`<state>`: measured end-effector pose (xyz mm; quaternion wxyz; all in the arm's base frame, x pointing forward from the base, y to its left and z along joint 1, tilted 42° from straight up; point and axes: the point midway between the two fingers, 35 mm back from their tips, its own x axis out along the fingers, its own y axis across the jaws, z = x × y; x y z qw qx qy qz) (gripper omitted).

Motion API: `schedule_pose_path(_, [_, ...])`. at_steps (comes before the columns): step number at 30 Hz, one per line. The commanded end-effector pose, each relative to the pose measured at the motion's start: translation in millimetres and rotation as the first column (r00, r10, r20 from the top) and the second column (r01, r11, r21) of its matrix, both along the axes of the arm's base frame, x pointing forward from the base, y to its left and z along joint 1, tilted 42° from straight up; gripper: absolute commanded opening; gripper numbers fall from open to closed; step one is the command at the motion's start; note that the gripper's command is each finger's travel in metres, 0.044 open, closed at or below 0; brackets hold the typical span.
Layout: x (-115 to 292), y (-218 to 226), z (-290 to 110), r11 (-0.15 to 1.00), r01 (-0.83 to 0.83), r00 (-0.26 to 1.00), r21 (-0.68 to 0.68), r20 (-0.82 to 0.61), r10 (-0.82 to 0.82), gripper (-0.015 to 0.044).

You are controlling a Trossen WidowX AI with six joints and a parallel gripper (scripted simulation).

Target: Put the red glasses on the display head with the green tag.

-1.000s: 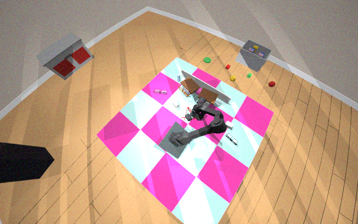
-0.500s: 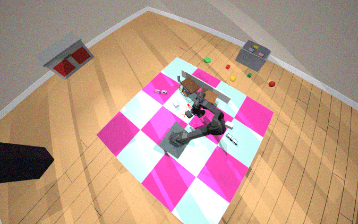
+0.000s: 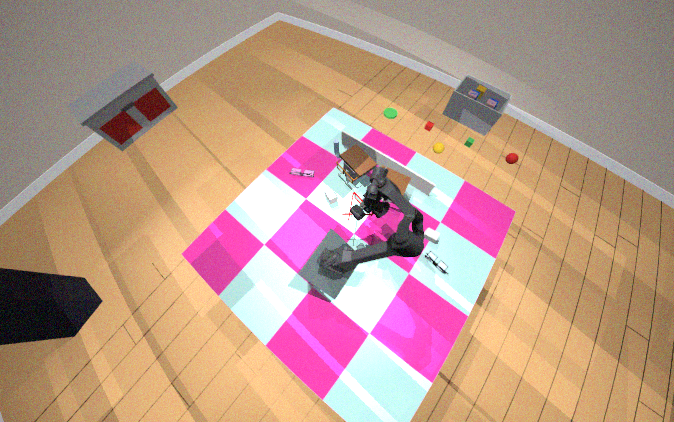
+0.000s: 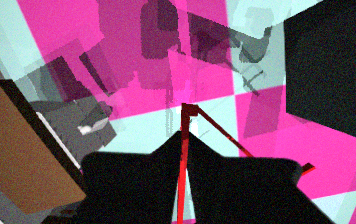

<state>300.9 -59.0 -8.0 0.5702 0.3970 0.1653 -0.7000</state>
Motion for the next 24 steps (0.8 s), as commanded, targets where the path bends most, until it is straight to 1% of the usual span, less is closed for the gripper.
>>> schedule_pose_path(1, [7.9, -6.7, 9.0, 0.998, -0.059, 0.997, 0.012, -0.048, 0.059, 0.0000])
schedule_pose_path(12, [25.9, -32.4, 32.0, 0.966, -0.253, 0.941, 0.059, -0.216, 0.259, 0.0000])
schedule_pose_path(24, [40.0, -64.3, 60.1, 0.886, -0.443, 0.804, 0.137, -0.377, 0.460, 0.0000])
